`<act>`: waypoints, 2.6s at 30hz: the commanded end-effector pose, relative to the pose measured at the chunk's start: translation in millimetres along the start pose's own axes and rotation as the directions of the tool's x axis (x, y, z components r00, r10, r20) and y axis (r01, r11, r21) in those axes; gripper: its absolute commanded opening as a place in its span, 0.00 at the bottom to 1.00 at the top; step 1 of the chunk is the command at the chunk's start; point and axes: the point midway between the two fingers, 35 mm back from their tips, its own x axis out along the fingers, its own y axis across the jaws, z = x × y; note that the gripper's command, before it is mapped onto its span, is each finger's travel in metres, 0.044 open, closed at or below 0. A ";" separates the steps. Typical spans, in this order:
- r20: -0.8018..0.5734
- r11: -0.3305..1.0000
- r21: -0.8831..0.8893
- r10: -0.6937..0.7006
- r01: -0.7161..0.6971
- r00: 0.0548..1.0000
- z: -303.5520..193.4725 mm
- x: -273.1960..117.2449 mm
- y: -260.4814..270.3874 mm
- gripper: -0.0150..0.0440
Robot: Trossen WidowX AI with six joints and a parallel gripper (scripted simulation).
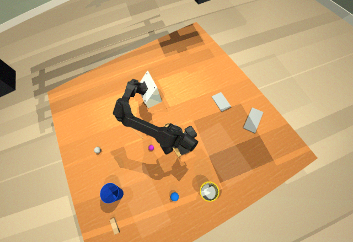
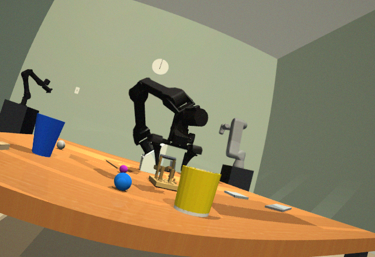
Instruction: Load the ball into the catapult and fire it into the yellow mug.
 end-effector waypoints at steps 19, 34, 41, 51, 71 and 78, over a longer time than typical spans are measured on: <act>-0.003 1.000 -0.004 -0.008 0.008 1.000 -1.7 37.6 -1.3 1.00; -0.002 1.000 0.000 -0.002 0.002 1.000 -1.1 34.1 -0.9 0.47; -0.002 1.000 0.000 -0.002 0.002 1.000 -0.4 23.2 -0.6 0.32; -0.002 1.000 -0.006 -0.004 0.004 1.000 -0.4 -13.0 0.2 0.25; -0.002 1.000 -0.008 -0.005 0.005 1.000 0.5 19.3 0.5 0.25; -0.002 1.000 -0.009 -0.006 0.006 1.000 0.1 30.7 0.4 0.25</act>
